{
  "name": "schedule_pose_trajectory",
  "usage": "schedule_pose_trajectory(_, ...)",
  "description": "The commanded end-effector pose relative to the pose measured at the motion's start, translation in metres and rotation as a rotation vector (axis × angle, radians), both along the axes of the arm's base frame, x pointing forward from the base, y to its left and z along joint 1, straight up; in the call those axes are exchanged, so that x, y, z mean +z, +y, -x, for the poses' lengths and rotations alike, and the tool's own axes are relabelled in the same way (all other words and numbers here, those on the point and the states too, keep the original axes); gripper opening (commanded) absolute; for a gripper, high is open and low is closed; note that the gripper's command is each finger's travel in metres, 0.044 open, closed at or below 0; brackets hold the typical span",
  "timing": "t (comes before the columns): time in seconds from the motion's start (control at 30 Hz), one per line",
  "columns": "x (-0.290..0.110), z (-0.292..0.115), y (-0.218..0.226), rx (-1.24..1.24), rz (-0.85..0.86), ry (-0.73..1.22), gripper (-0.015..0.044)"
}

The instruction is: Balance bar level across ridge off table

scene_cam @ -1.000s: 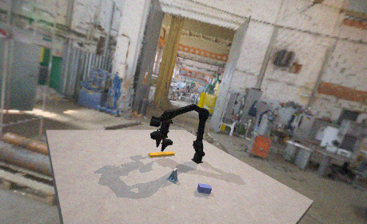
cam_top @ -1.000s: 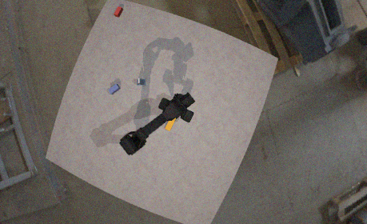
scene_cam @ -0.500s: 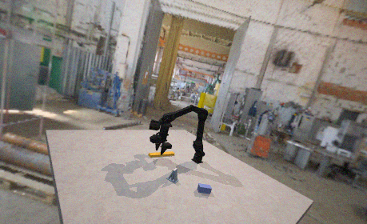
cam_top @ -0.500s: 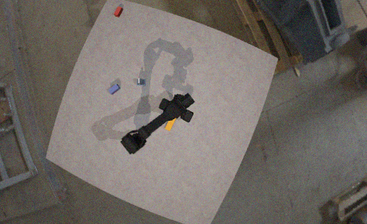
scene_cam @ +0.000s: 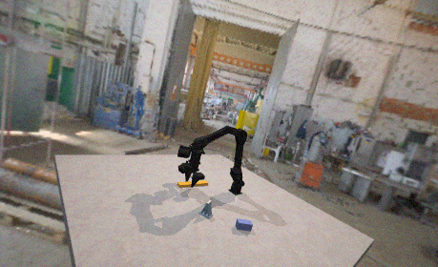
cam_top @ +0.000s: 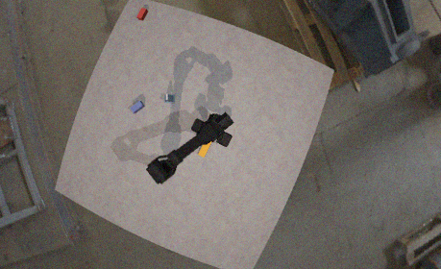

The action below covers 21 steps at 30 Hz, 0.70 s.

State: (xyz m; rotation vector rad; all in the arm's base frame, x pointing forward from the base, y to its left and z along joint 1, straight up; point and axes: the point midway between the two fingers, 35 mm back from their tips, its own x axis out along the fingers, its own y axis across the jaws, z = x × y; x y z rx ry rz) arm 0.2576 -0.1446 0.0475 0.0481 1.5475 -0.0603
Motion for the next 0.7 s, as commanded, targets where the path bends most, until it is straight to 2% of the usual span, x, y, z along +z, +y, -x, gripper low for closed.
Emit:
schedule_pose_trajectory(0.0,-0.0006,0.0002,-0.0006,-0.004,0.003,0.001,0.0315)
schedule_pose_trajectory(0.13,-0.0006,0.0002,-0.0006,-0.004,0.003,0.001,0.0315)
schedule_pose_trajectory(0.33,-0.0002,0.0,0.0,0.0,0.0,0.0,0.0157)
schedule_pose_trajectory(0.6,-0.0002,0.0,0.0,0.0,0.0,0.0,0.0104)
schedule_pose_trajectory(0.67,0.0014,-0.0003,-0.0002,0.0,0.0,0.0,0.0052)
